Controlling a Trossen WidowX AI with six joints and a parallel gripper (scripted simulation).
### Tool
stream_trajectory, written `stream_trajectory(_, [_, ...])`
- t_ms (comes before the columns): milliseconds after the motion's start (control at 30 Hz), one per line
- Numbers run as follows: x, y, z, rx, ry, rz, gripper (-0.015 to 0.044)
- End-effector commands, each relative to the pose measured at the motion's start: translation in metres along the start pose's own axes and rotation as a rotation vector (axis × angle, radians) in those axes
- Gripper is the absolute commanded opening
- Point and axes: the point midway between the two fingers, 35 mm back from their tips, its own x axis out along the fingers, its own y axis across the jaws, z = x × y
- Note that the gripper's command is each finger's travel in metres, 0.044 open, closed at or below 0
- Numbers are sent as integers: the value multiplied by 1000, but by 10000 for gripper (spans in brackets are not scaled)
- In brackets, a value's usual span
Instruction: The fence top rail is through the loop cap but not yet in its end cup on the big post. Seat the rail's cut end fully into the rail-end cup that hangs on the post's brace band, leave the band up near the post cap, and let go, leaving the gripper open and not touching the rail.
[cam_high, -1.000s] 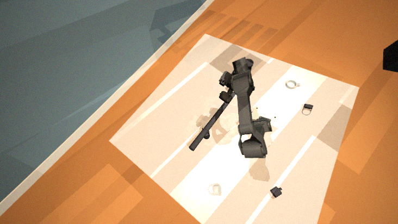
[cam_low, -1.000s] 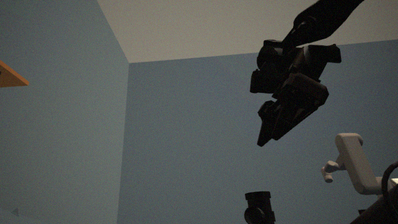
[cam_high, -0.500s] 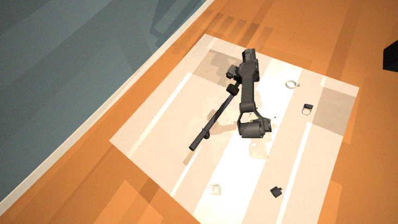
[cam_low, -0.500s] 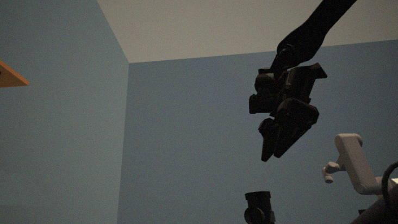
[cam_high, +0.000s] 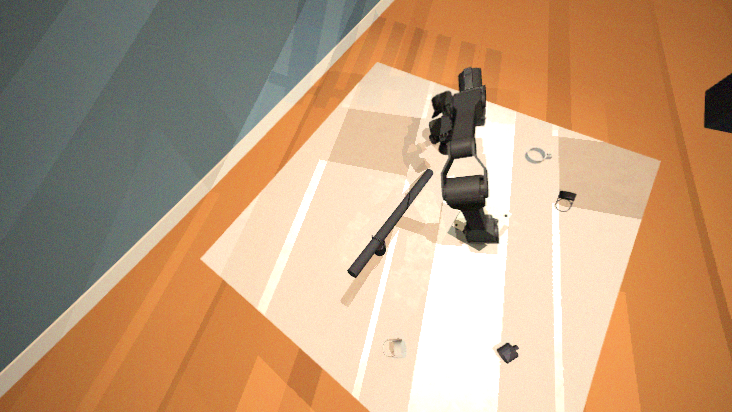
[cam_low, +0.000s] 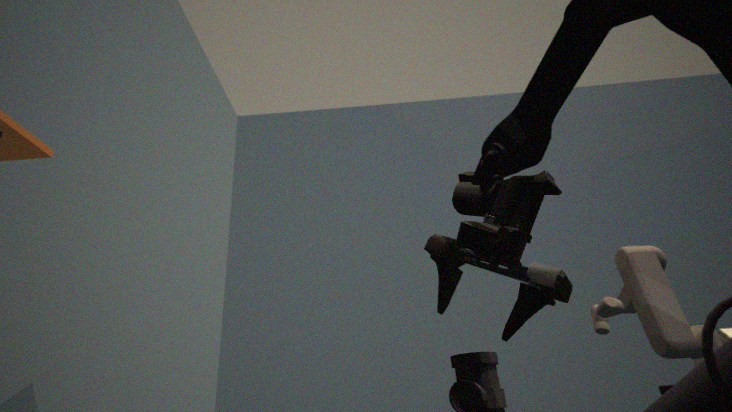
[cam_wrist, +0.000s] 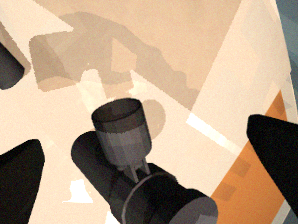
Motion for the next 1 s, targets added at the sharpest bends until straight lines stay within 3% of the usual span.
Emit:
stream_trajectory(0, [13,-4,-23,-176,15,11,440])
stream_trajectory(967, [65,15,-27,-177,14,10,440])
